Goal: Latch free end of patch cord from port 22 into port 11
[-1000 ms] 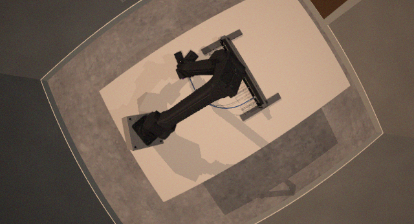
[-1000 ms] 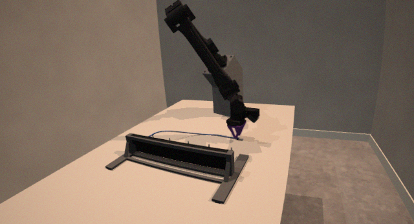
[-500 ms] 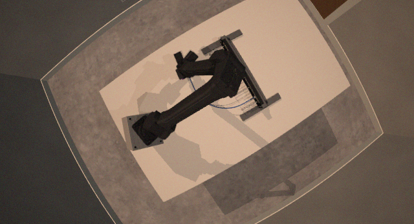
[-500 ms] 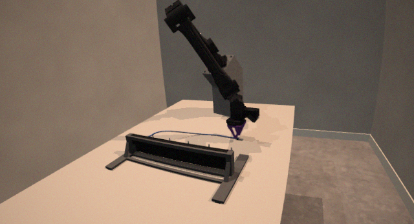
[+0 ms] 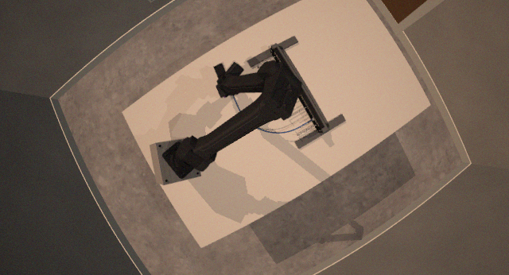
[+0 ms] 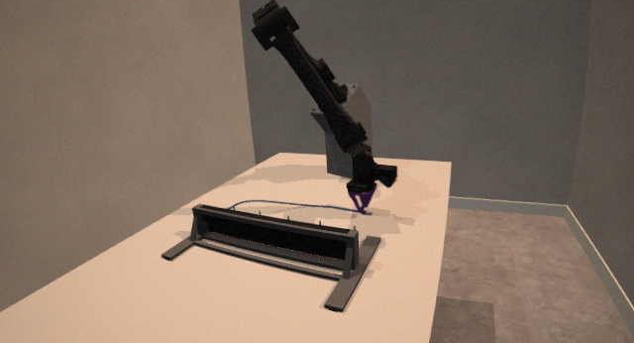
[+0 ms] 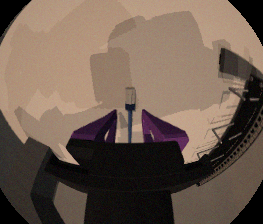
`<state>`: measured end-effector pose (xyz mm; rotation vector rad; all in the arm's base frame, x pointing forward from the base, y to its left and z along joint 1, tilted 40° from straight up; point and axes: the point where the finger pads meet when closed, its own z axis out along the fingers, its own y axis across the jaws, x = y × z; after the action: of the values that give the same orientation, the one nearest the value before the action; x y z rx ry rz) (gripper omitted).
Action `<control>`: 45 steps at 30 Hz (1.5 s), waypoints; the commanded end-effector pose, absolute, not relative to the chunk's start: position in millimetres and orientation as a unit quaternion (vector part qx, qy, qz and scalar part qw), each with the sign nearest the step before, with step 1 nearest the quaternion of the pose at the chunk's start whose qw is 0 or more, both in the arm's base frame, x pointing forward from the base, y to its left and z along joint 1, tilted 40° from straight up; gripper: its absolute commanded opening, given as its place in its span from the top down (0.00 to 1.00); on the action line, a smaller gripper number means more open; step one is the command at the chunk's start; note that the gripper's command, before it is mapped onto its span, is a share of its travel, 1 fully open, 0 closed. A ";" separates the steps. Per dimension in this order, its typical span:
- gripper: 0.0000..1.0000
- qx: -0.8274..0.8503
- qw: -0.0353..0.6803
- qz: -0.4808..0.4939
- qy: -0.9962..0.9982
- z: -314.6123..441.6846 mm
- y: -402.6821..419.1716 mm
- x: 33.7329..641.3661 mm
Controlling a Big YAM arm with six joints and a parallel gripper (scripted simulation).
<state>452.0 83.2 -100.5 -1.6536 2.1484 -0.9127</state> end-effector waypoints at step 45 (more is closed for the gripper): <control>0.64 -0.575 0.135 -0.313 0.744 -102.7 82.7 451.3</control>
<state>454.2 83.9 -99.6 -1.6512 2.1473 -0.9131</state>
